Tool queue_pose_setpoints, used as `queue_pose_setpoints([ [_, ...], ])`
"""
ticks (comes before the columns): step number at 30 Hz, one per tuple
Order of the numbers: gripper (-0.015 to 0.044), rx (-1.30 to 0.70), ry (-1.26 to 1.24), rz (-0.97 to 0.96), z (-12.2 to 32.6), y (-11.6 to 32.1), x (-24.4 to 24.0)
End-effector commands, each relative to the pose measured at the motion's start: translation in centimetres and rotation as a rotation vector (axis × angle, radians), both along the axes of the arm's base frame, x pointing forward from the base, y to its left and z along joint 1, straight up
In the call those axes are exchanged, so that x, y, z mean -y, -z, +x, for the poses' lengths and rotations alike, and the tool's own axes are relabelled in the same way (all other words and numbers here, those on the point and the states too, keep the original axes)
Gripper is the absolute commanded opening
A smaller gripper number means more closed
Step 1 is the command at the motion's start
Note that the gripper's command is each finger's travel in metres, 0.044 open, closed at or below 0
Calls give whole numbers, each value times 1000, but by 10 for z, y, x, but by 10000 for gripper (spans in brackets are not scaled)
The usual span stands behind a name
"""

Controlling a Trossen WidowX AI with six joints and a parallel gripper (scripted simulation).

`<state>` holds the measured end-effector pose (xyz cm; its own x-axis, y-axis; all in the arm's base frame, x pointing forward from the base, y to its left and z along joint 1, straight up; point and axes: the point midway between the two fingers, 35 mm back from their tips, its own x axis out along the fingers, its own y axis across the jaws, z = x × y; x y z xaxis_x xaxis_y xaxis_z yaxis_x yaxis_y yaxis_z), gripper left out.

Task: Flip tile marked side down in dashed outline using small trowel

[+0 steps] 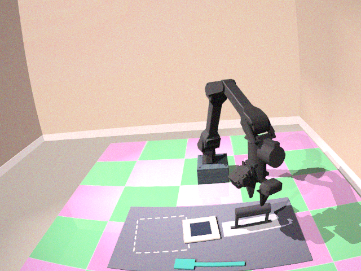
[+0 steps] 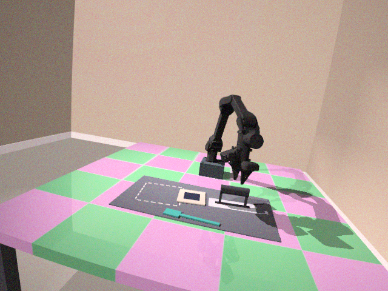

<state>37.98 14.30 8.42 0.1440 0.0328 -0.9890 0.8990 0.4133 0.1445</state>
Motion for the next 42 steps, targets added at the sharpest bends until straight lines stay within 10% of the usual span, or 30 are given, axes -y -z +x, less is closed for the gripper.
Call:
queue_pose_setpoints([
  [1,300,45,-139,-26,0,4,-1],
  [42,300,406,-1275,-471,7,18,9],
])
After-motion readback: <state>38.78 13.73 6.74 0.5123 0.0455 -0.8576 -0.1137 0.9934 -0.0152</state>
